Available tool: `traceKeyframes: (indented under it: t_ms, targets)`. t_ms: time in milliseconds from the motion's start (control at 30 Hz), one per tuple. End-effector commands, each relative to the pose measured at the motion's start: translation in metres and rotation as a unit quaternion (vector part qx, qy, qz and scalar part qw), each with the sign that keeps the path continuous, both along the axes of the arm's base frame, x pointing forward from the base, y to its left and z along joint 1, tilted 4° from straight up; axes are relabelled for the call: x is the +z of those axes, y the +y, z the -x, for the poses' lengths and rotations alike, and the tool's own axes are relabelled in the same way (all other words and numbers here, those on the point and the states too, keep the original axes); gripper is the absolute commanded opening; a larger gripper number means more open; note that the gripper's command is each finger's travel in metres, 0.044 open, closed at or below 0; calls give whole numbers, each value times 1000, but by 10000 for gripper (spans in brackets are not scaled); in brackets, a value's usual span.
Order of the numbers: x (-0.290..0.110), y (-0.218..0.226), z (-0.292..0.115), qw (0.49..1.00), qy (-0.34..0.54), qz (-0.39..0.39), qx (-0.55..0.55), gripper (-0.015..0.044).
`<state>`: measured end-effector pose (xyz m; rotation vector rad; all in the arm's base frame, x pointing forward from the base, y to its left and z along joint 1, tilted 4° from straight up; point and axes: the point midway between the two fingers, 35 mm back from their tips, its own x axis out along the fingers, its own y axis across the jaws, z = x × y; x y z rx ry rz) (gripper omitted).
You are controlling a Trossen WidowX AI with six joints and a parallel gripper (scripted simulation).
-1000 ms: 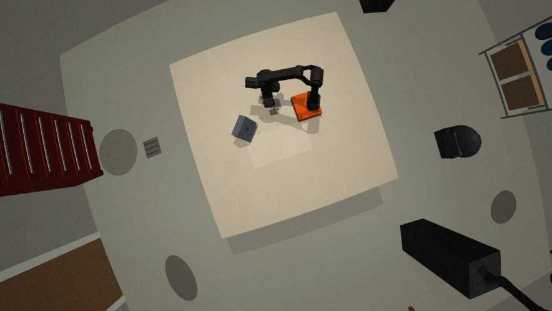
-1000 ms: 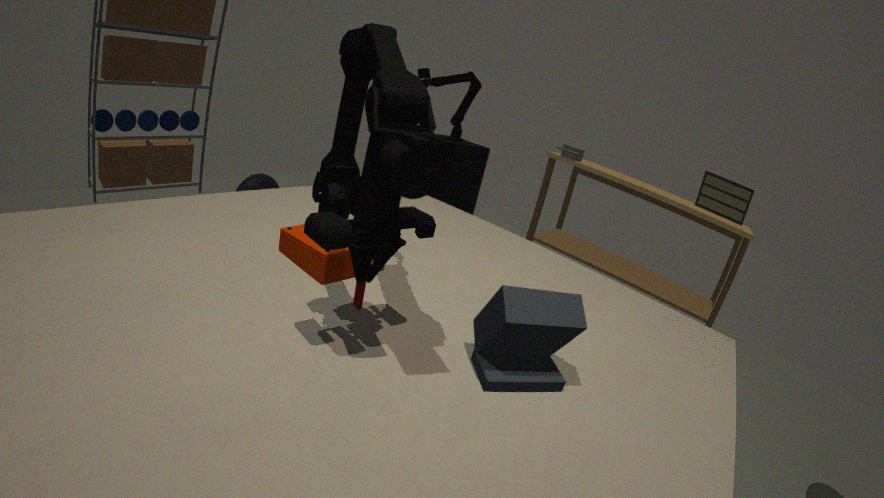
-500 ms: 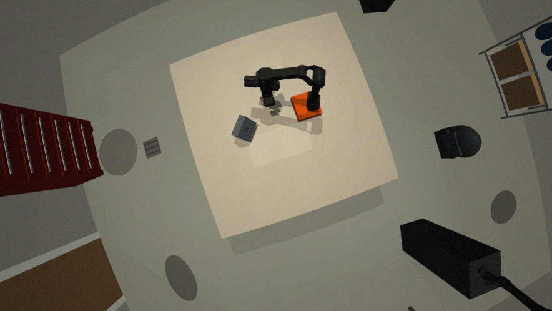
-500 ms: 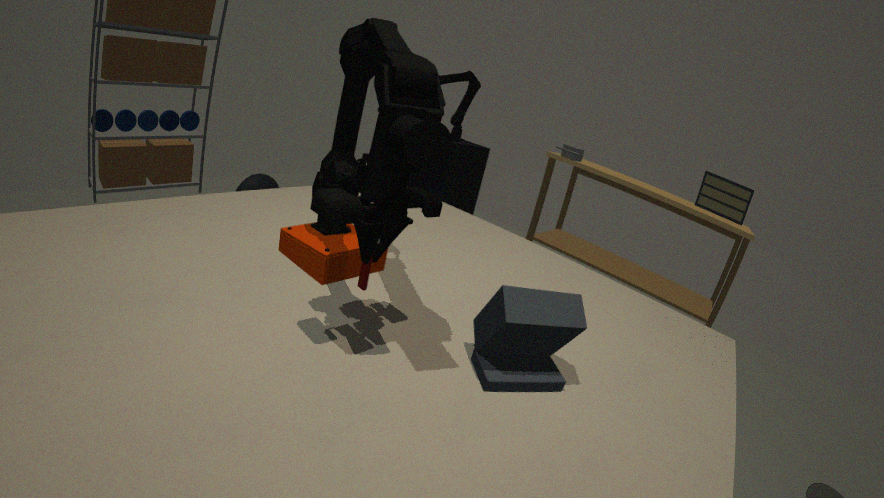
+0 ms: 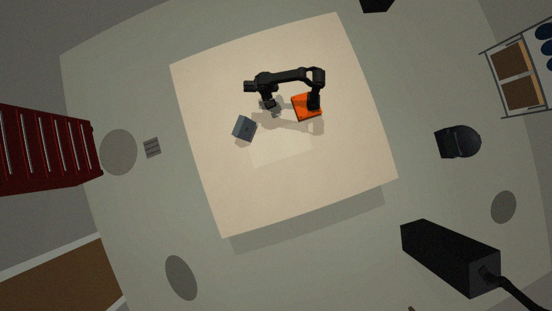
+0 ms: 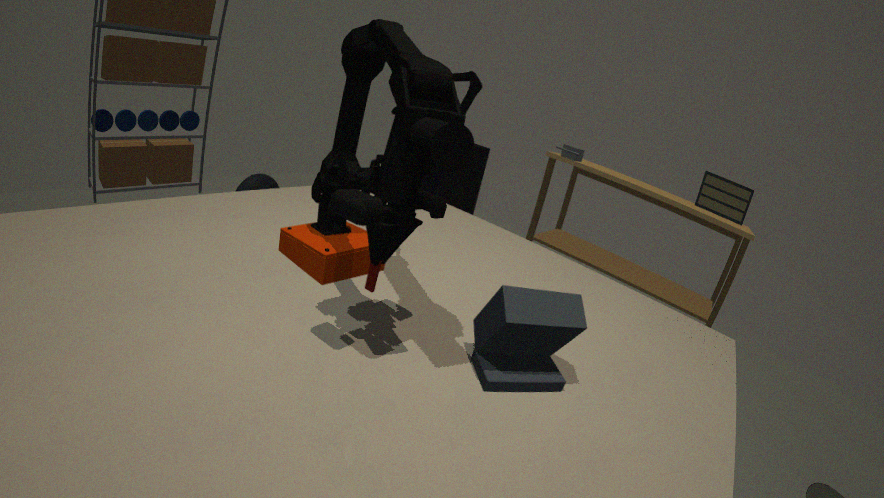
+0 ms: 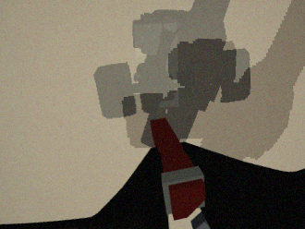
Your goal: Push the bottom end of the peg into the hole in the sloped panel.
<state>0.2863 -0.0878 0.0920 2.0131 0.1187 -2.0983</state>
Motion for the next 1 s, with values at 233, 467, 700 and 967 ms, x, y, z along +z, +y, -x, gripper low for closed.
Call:
traceKeyframes:
  t_ms: [233,467,700,967]
  targets:
    - [-2,9,-6,997,4,24,69,0]
    - [-2,15,-10,993,7,38,110,0]
    - [-3,21,-14,987,9,52,150,0]
    - [-3,28,-18,978,13,68,196,0]
